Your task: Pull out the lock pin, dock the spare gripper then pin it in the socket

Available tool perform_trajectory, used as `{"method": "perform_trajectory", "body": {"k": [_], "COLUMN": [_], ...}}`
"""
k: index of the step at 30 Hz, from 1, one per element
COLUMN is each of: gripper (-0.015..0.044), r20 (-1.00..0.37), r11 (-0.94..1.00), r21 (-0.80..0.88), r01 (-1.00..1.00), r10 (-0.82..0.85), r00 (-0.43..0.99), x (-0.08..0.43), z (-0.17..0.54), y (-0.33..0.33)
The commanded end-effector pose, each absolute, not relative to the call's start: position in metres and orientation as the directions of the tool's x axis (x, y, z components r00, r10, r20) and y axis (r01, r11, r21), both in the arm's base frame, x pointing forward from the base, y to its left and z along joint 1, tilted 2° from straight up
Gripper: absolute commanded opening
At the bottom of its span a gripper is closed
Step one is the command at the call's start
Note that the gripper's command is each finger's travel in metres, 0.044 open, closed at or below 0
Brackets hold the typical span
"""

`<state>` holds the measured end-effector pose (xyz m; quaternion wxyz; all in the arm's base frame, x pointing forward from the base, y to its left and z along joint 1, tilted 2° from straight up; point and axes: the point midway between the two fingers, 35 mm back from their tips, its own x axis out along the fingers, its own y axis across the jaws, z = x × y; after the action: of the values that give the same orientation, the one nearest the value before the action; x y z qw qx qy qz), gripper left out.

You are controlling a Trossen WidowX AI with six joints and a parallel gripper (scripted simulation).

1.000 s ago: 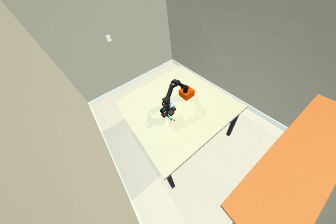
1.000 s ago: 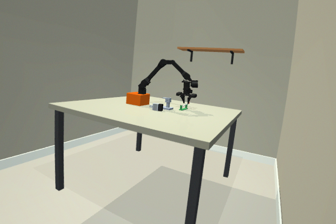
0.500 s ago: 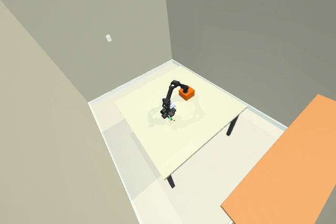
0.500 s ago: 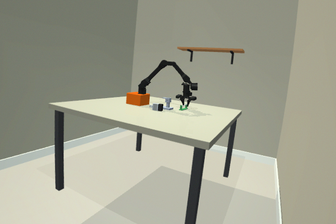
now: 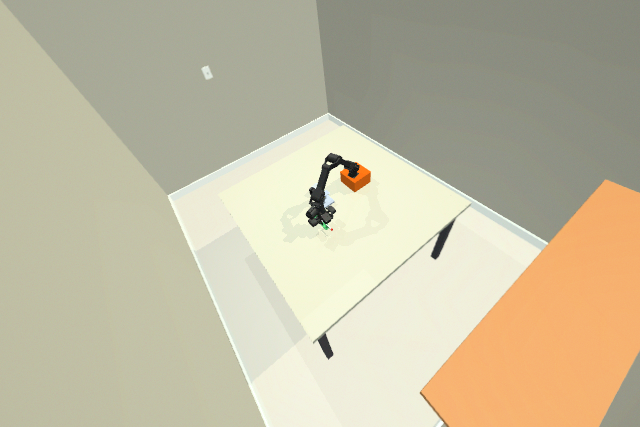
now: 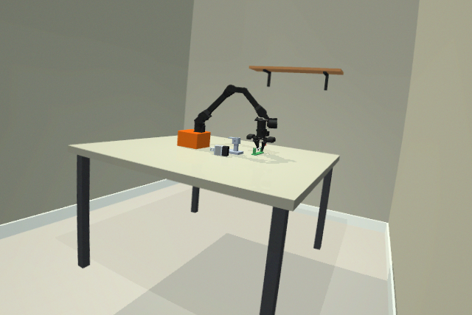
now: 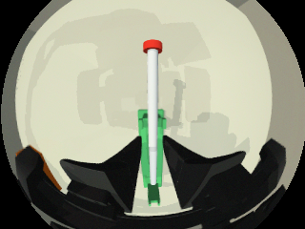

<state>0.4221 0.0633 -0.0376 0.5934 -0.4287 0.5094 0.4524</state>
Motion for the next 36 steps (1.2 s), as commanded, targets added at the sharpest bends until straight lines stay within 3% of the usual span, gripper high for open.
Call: {"method": "perform_trajectory", "body": {"k": [1, 2, 36], "gripper": [0.0023, 0.0000, 0.0000], "r20": [-0.992, -0.992, -0.993], "r11": [0.217, 0.217, 0.221], "r21": [-0.047, -0.047, -0.041], "r01": [-0.975, -0.975, -0.974], "r10": [0.104, 0.104, 0.100], "r00": [0.070, 0.070, 0.064], "x": [0.422, 0.422, 0.419], "z": [-0.038, -0.038, -0.013], "y": [0.064, 0.064, 0.064]}}
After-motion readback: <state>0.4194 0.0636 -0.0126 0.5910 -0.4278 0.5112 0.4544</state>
